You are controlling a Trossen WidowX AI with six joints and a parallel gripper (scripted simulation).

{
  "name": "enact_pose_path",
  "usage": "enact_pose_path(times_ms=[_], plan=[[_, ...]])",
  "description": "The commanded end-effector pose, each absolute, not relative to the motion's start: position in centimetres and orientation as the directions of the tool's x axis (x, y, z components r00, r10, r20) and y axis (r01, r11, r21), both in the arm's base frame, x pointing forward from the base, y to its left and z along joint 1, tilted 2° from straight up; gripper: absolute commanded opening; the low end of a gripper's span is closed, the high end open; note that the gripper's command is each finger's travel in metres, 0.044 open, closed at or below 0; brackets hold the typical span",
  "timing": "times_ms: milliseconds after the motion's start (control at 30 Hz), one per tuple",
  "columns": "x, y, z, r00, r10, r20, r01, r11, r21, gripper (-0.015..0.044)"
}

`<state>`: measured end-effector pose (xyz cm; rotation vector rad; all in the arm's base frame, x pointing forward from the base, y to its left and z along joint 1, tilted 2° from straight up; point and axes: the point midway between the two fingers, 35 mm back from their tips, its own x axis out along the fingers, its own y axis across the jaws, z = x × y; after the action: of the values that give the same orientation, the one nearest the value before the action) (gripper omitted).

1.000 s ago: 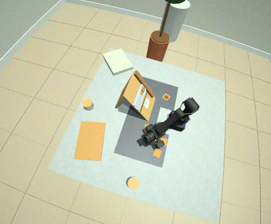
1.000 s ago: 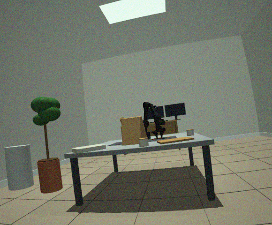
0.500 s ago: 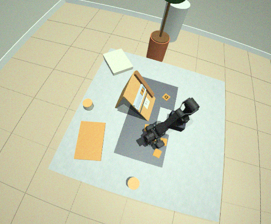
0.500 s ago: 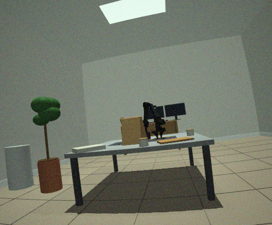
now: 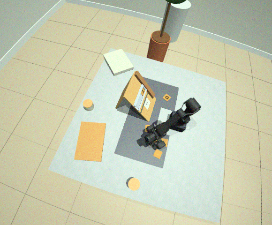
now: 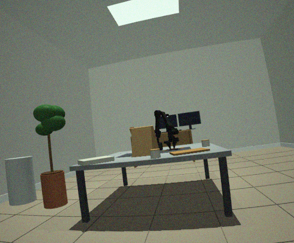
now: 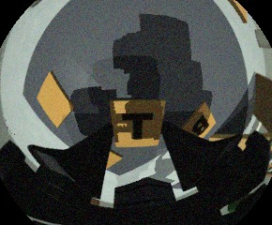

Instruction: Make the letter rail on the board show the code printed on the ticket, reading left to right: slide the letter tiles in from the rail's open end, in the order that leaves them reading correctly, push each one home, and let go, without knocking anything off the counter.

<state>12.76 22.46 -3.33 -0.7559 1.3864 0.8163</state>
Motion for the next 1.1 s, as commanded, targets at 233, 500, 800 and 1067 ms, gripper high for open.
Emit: enact_pose_path(times_ms=[233,500,800,1067], plan=[[12.7,22.4,-2.7,0.019,0.053,-0.998,-0.847,0.531,0.012,0.0],[12.6,22.3,-2.4,0.019,0.053,-0.998,-0.847,0.531,0.012,0.0],[12.4,22.3,-2.1,0.019,0.053,-0.998,-0.847,0.531,0.012,0.0],[12.4,22.2,-1.8,0.019,0.052,-0.998,-0.847,0.531,0.012,0.0]])
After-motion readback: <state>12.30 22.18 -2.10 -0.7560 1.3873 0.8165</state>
